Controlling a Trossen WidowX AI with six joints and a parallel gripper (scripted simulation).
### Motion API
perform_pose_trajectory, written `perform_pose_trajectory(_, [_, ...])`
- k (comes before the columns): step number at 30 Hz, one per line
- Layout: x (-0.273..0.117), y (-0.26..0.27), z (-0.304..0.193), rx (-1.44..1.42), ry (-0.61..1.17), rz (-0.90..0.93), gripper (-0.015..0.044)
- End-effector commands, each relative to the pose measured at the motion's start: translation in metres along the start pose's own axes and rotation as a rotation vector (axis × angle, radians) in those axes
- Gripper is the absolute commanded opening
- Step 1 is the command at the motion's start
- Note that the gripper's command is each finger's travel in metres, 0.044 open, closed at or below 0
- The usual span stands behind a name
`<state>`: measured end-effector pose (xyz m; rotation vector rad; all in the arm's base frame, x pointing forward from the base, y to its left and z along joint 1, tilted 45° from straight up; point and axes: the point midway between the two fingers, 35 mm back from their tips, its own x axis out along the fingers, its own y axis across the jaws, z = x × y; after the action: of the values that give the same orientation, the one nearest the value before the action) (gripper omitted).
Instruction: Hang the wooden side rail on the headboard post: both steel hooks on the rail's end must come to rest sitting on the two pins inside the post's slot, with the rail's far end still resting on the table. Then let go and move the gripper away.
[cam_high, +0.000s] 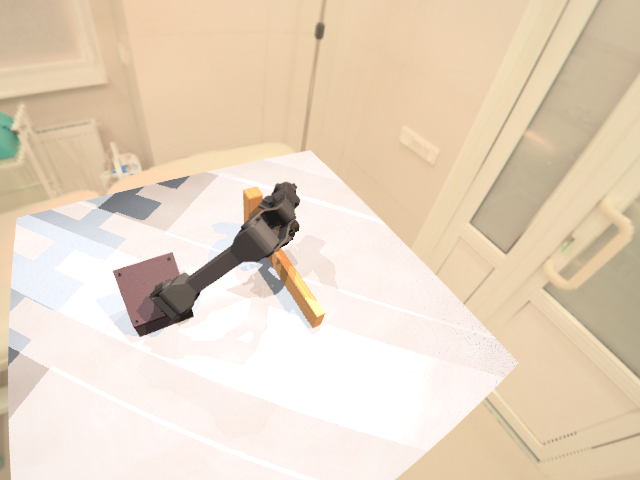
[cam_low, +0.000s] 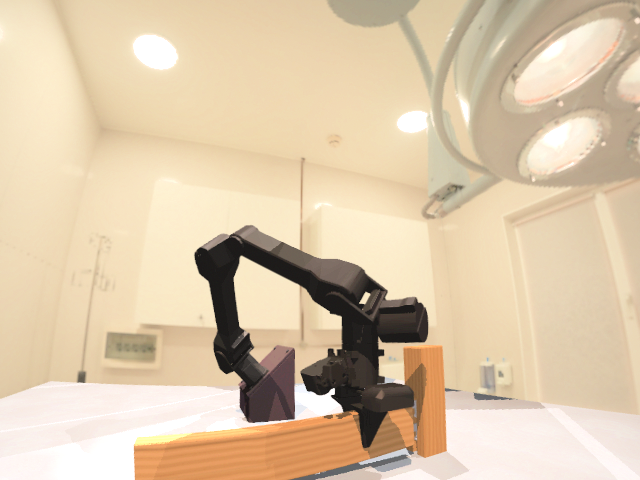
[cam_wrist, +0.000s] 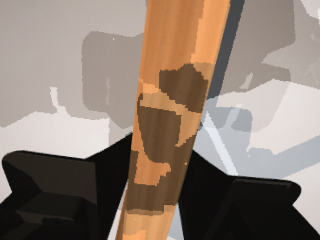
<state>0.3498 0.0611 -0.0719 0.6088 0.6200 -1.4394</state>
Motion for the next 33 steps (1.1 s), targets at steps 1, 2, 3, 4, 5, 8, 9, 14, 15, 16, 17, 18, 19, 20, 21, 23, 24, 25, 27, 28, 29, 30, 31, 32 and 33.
perform_pose_trajectory(1, [-0.0034,-0.0009,-0.0043,0.000,0.007,0.007,0.0000])
perform_pose_trajectory(2, [-0.0035,-0.0010,-0.0044,0.000,0.007,0.007,0.0000])
perform_pose_trajectory(3, [-0.0037,-0.0010,-0.0045,0.000,0.007,0.007,0.0000])
perform_pose_trajectory(4, [-0.0038,-0.0010,-0.0047,0.000,0.007,0.007,0.0000])
perform_pose_trajectory(5, [-0.0039,-0.0009,-0.0048,0.000,0.007,0.007,0.0000])
perform_pose_trajectory(8, [-0.0041,-0.0007,-0.0050,0.000,0.007,0.007,0.0000])
perform_pose_trajectory(9, [-0.0042,-0.0006,-0.0051,0.000,0.007,0.007,0.0000])
perform_pose_trajectory(14, [-0.0046,-0.0003,-0.0054,0.000,0.007,0.007,0.0000])
perform_pose_trajectory(15, [-0.0047,-0.0002,-0.0055,0.000,0.007,0.007,0.0000])
perform_pose_trajectory(16, [-0.0047,-0.0001,-0.0056,0.000,0.007,0.007,0.0000])
perform_pose_trajectory(17, [-0.0048,0.0000,-0.0056,0.000,0.007,0.007,0.0000])
perform_pose_trajectory(18, [-0.0049,0.0001,-0.0057,0.000,0.007,0.007,0.0000])
perform_pose_trajectory(19, [-0.0050,0.0001,-0.0058,0.000,0.007,0.007,0.0000])
perform_pose_trajectory(20, [-0.0050,0.0002,-0.0059,0.000,0.007,0.007,0.0000])
perform_pose_trajectory(21, [-0.0051,0.0003,-0.0059,0.000,0.007,0.007,0.0000])
perform_pose_trajectory(23, [-0.0053,0.0004,-0.0061,0.000,0.007,0.007,0.0000])
perform_pose_trajectory(24, [-0.0054,0.0005,-0.0061,0.000,0.007,0.007,0.0000])
perform_pose_trajectory(25, [-0.0054,0.0006,-0.0062,0.000,0.007,0.007,0.0000])
perform_pose_trajectory(27, [-0.0056,0.0007,-0.0064,0.000,0.007,0.007,0.0000])
perform_pose_trajectory(28, [-0.0057,0.0008,-0.0064,0.000,0.008,0.007,0.0000])
perform_pose_trajectory(29, [-0.0057,0.0009,-0.0065,0.000,0.008,0.007,0.0000])
perform_pose_trajectory(30, [-0.0058,0.0010,-0.0066,0.000,0.008,0.007,0.0000])
perform_pose_trajectory(31, [-0.0059,0.0010,-0.0067,0.000,0.008,0.008,0.0000])
perform_pose_trajectory(32, [-0.0060,0.0011,-0.0067,0.000,0.008,0.008,0.0000])
perform_pose_trajectory(33, [-0.0061,0.0012,-0.0068,0.000,0.008,0.008,0.0000])
